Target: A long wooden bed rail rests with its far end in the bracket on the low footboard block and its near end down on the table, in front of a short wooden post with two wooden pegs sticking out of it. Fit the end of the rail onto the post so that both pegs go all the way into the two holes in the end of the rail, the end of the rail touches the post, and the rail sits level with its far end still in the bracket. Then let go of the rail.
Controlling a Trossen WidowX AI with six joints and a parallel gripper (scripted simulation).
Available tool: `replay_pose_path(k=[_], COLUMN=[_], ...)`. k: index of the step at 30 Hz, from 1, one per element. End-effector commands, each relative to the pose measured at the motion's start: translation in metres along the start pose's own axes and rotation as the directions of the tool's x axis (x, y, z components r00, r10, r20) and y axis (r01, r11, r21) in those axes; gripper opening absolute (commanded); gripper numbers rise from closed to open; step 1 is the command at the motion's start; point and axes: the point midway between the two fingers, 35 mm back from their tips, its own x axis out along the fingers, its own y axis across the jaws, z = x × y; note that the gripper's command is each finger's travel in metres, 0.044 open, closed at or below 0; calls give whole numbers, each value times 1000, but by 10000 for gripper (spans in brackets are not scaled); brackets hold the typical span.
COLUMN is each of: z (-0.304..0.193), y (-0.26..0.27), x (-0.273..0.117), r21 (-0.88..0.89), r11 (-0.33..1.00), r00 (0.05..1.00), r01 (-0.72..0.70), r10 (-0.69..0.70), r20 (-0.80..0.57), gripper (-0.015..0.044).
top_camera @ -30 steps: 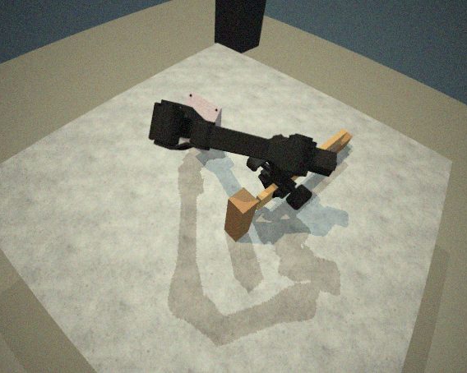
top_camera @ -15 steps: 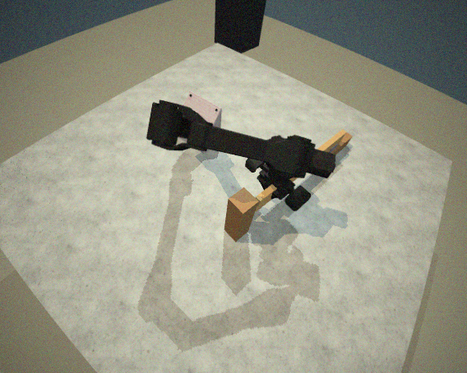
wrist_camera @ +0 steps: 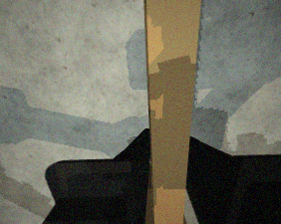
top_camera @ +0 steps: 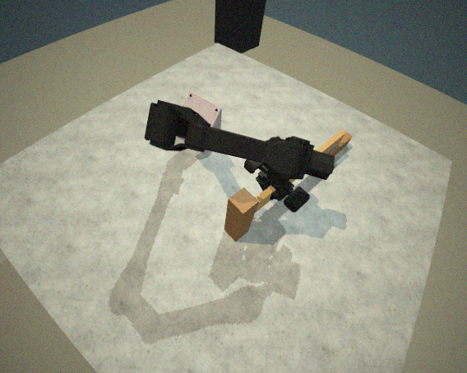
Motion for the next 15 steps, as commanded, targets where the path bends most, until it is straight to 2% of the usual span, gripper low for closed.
replay_pose_path(k=[1, 15], z=[-2, -6], y=[0, 0], x=[-2, -3], r21=[-2, -2], r11=[1000, 1000], r00=[1000, 1000], r01=[6, 6], r10=[-6, -6], r20=[-1, -1], gripper=[0, 0])
